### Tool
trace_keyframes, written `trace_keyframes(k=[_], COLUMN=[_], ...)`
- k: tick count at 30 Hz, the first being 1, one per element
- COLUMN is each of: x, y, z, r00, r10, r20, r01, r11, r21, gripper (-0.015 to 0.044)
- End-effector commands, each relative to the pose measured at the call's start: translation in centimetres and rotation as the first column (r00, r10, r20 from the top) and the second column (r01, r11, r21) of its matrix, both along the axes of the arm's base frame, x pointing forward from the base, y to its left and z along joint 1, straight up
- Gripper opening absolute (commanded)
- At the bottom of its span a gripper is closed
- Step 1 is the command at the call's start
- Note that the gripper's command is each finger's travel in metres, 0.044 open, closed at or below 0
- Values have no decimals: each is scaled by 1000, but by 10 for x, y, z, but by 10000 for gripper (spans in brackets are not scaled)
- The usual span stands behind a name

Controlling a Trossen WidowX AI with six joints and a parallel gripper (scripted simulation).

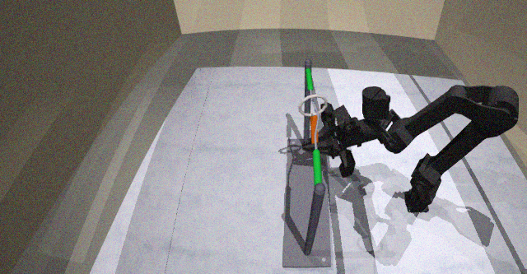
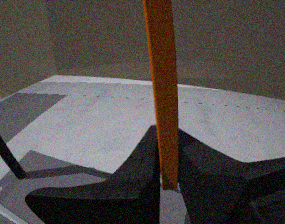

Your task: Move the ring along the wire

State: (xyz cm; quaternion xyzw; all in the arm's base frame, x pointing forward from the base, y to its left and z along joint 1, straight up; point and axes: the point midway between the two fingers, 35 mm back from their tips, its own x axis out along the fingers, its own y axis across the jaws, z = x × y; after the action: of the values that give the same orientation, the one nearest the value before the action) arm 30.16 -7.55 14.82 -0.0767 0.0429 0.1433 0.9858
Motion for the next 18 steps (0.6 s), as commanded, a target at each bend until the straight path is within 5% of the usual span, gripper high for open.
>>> trace_keyframes(k=[1, 18], x=[0, -7], y=[1, 23], z=[5, 1], r00=[1000, 999], r10=[16, -50], r20=[15, 11], r01=[-15, 49], r11=[1000, 998], r21=[-23, 28], gripper=[-150, -150])
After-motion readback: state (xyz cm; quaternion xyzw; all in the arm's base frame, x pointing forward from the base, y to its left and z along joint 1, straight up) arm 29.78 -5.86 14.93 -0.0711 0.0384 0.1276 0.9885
